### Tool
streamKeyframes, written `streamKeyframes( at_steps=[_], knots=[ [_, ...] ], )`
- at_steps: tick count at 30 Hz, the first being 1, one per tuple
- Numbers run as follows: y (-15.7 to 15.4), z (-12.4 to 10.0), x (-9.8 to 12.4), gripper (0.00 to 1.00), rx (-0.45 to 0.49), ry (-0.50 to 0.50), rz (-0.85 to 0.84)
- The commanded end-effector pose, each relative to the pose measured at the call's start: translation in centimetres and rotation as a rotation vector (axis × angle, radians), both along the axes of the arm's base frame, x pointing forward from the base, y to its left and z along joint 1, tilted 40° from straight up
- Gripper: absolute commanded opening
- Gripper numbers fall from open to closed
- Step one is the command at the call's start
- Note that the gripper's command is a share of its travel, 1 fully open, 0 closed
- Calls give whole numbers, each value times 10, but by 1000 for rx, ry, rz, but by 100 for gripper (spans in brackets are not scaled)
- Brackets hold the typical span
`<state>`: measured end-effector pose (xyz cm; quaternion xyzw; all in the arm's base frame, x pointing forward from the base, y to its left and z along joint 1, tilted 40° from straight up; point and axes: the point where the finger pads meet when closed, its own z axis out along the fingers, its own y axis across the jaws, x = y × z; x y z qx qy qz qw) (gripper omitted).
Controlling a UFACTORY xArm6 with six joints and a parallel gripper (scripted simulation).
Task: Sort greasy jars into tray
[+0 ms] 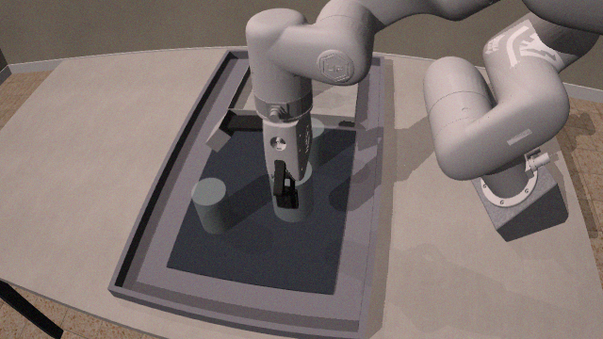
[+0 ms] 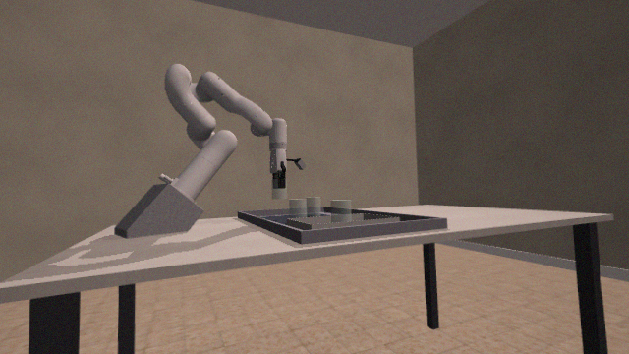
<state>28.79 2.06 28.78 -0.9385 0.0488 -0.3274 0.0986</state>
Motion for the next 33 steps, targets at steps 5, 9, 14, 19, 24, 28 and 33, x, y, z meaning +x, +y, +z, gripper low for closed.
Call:
streamKeyframes(
  at_steps=[5, 9, 14, 19, 24, 28, 33],
  knots=[
    [-3, 14, -10, 0, 0, -3, 0],
    [-4, 22, -17, 0, 0, -3, 0],
    [-6, 32, -25, 0, 0, -3, 0],
    [-8, 38, -30, 0, 0, -3, 0],
    [-10, 48, -39, 0, 0, -3, 0],
    [-22, 48, -35, 0, 0, -3, 0],
    [-38, 49, -30, 0, 0, -3, 0]
  ],
)
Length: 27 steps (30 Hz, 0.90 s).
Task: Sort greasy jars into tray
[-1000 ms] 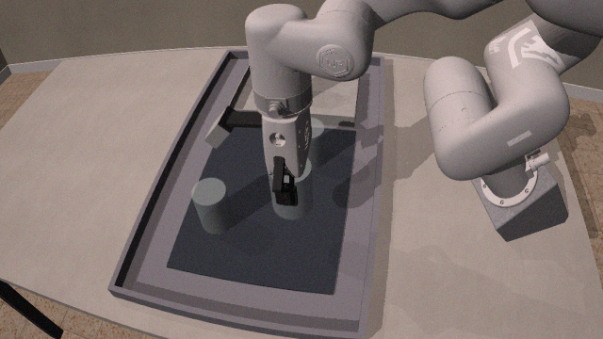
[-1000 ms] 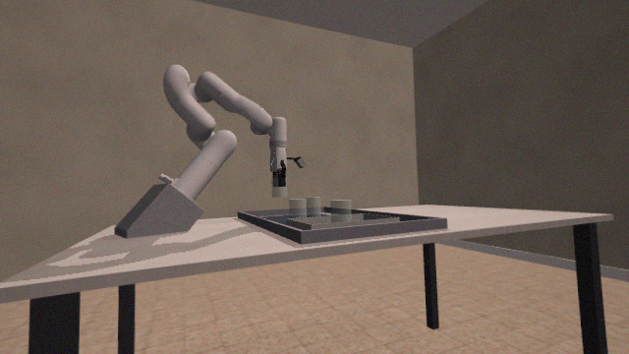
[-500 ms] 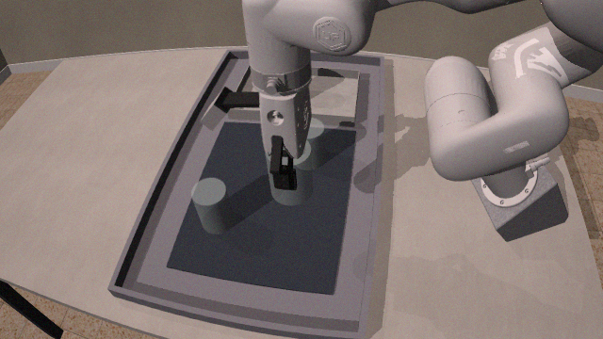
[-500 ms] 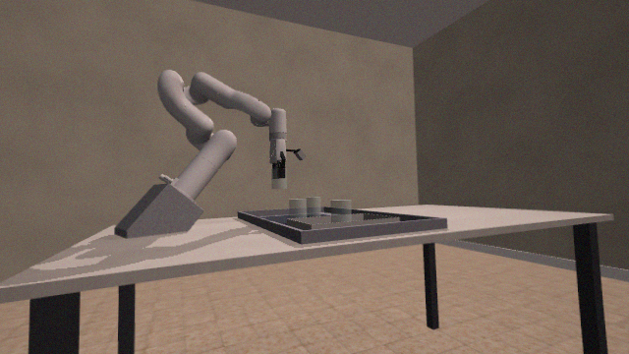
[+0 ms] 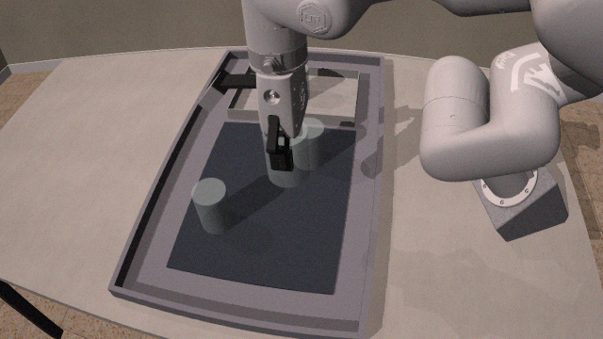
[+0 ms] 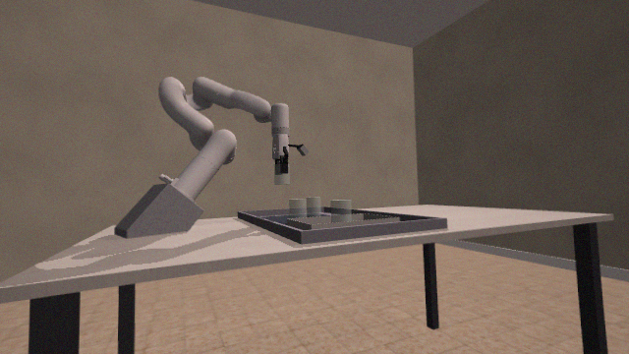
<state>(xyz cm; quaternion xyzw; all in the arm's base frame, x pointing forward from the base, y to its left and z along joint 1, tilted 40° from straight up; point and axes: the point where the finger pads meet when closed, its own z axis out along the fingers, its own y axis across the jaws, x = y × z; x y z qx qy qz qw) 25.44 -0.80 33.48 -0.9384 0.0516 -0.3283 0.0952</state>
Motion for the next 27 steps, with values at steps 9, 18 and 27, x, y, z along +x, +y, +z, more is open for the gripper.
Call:
streamKeyframes(
  at_steps=[9, 18, 27],
  knots=[
    [-32, 3, 9, 0, 5, -2, 8],
    [-61, 3, 17, 0, 5, -2, 8],
    [-83, 4, 24, 0, 5, -2, 8]
  ],
)
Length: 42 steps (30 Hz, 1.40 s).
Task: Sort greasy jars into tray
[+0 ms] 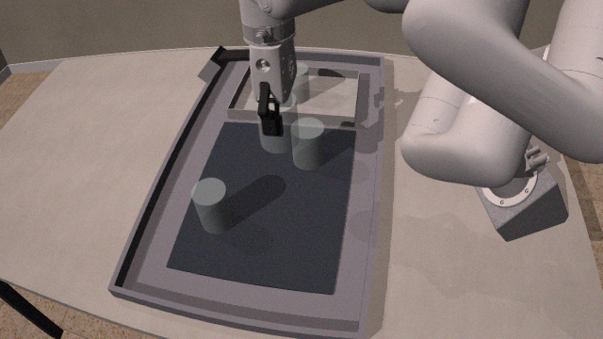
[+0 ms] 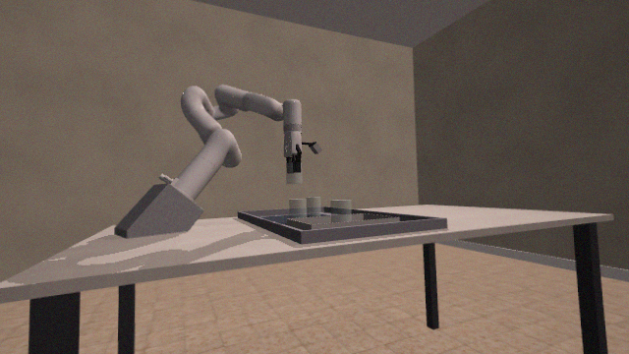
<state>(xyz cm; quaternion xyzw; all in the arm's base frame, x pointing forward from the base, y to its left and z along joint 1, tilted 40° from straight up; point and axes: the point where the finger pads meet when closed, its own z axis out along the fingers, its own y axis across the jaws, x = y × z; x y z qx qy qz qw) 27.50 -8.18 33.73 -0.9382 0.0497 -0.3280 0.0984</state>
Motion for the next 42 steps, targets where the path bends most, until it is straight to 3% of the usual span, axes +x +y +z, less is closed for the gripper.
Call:
streamKeyframes(
  at_steps=[1, 42],
  knots=[
    [-12, 2, 4, 0, 0, -2, 2],
    [-130, 5, 37, 0, 0, -2, 2]
  ],
)
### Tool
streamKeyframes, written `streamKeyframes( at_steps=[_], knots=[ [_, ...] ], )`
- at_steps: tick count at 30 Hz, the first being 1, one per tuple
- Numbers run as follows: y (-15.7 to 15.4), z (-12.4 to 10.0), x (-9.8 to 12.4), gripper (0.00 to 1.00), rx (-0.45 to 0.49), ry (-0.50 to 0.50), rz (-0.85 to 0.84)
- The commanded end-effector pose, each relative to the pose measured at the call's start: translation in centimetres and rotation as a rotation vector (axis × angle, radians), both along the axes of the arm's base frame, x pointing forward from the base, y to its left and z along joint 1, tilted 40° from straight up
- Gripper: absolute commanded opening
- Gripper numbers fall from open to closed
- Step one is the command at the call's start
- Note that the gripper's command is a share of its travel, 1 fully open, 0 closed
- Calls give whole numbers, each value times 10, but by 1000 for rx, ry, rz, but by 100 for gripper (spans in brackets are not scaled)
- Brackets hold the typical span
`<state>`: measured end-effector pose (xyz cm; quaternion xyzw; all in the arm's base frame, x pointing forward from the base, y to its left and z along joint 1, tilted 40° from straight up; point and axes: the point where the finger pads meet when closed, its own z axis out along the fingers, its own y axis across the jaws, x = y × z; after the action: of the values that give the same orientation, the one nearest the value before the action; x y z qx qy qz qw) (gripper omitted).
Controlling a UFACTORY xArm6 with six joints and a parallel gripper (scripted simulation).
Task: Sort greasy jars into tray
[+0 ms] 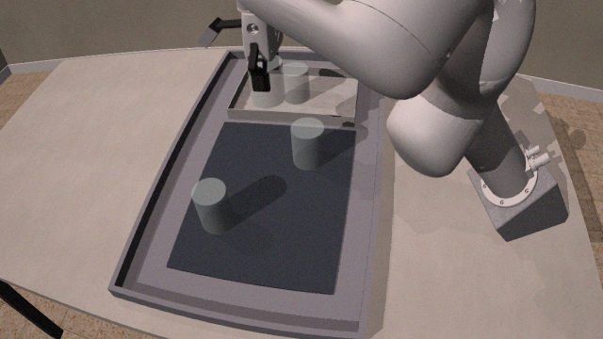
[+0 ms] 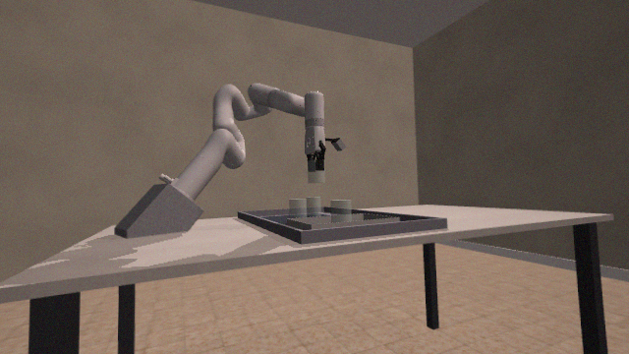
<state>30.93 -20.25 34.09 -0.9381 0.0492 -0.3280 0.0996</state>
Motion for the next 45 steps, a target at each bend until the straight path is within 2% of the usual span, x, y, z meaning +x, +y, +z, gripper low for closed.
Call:
streamKeyframes(
  at_steps=[1, 45],
  knots=[
    [-9, 2, 3, 0, -2, -2, 0],
    [-134, 6, 38, 0, -2, -2, 0]
  ],
)
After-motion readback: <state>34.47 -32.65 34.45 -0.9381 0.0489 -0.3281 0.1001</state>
